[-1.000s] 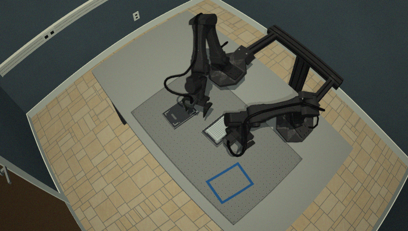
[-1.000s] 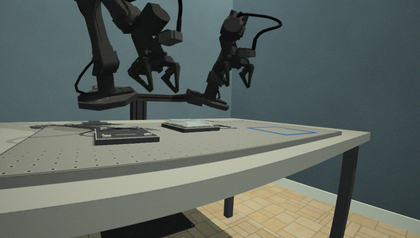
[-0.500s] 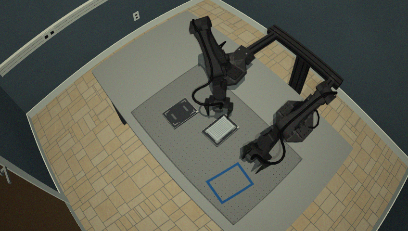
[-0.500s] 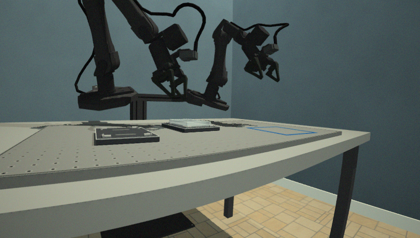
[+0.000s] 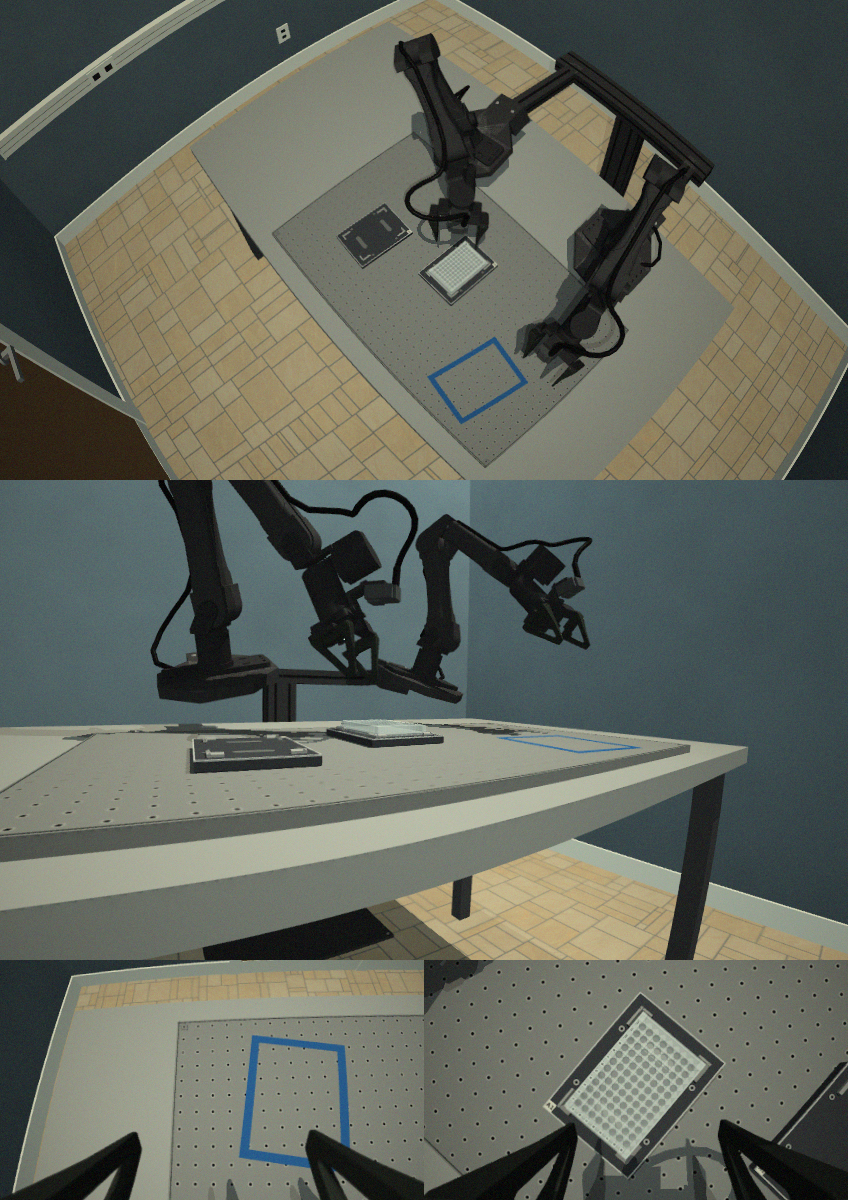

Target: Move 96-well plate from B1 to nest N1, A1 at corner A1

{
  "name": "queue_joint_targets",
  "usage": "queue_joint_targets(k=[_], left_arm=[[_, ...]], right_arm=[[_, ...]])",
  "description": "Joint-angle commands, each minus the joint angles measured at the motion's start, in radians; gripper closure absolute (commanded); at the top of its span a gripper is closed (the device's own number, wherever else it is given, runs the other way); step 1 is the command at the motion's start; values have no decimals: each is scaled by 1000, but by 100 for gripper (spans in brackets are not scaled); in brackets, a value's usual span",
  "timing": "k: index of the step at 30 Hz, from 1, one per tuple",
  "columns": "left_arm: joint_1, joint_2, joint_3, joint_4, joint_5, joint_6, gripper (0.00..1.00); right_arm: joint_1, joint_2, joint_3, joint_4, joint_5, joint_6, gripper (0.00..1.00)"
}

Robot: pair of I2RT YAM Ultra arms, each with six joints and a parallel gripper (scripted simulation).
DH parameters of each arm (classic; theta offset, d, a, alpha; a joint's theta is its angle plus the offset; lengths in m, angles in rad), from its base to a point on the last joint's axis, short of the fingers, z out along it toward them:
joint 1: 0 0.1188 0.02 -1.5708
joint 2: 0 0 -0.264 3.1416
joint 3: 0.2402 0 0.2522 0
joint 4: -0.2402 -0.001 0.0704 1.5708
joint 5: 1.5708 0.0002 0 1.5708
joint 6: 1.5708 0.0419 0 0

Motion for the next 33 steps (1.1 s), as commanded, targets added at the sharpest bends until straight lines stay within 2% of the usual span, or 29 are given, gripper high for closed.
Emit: queue_joint_targets(k=[1,7,11,14,16,25,31,33], left_arm=[[9,6,-16,3,38,11,0],[6,6,-16,3,39,12,0],[6,6,-16,3,39,12,0],[6,6,-16,3,39,12,0],[6,6,-16,3,39,12,0],[6,6,-16,3,39,12,0],[6,6,-16,3,39,12,0],[6,6,-16,3,39,12,0]], right_arm=[[15,12,-17,-12,8,10,0],[16,13,-6,-27,21,40,0],[18,39,35,-114,35,190,0],[13,107,115,-206,26,356,0],[13,107,115,-206,26,356,0],[-27,329,413,-490,-48,735,0],[-56,436,565,-603,-90,861,0],[-56,436,565,-603,-90,861,0]])
